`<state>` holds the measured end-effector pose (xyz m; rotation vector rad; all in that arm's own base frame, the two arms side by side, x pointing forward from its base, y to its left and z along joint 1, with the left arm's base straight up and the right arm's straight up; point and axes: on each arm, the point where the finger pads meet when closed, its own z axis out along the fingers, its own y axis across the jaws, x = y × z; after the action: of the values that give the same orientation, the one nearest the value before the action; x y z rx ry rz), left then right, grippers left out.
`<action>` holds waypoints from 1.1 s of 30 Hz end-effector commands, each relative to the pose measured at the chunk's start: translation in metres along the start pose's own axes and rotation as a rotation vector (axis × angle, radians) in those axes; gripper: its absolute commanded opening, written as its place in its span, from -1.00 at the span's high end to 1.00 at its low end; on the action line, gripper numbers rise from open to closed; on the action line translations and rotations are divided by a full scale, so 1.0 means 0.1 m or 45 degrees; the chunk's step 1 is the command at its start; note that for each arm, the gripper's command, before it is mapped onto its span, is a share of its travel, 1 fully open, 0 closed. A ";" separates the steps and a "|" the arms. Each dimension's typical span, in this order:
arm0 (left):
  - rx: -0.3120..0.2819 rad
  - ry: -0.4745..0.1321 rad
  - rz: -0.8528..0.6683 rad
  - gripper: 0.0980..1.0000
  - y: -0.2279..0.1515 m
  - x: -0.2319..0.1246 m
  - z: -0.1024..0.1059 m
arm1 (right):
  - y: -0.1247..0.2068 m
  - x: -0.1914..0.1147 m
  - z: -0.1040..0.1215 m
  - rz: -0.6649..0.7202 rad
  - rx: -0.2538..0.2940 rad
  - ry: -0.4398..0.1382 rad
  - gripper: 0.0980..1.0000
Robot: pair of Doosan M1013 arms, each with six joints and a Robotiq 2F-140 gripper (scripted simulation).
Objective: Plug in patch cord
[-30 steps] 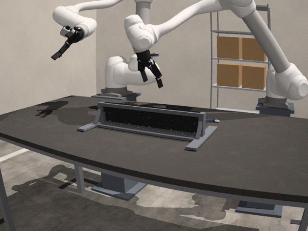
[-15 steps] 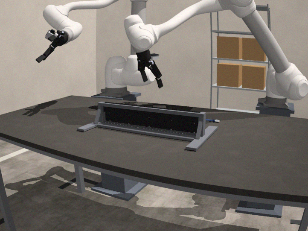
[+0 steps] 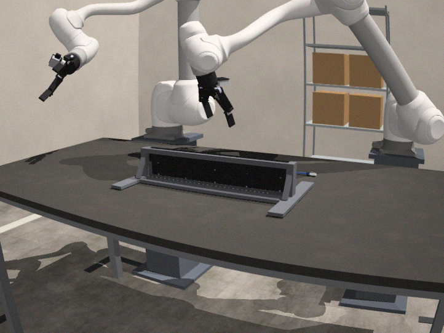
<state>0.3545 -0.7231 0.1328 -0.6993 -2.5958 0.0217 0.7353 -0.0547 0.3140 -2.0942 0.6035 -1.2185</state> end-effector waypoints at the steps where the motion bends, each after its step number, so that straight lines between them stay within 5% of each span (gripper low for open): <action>1: 0.001 -0.002 0.001 -1.00 0.00 0.00 -0.01 | 0.38 0.06 -0.17 0.036 -0.026 -0.072 -1.00; 11: 0.001 -0.002 0.001 -1.00 0.00 0.00 -0.01 | 1.39 -0.04 -0.79 0.183 -0.134 -0.247 -1.00; 13: 0.001 -0.002 0.001 -1.00 0.00 0.00 -0.01 | 1.39 -0.04 -0.79 0.183 -0.134 -0.247 -1.00; 28: 0.001 -0.002 0.001 -1.00 0.00 0.00 -0.01 | 2.95 -0.75 -2.48 0.613 -0.416 -0.589 -1.00; 30: 0.001 -0.002 0.001 -1.00 0.00 0.00 -0.01 | 2.95 -0.75 -2.48 0.613 -0.416 -0.589 -1.00; 33: 0.001 -0.002 0.001 -1.00 0.00 0.00 -0.01 | 3.24 -1.01 -3.03 0.756 -0.504 -0.677 -1.00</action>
<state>0.3545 -0.7231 0.1328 -0.6993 -2.5958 0.0217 0.4503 -0.2840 0.1465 -2.1976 1.0805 -0.3436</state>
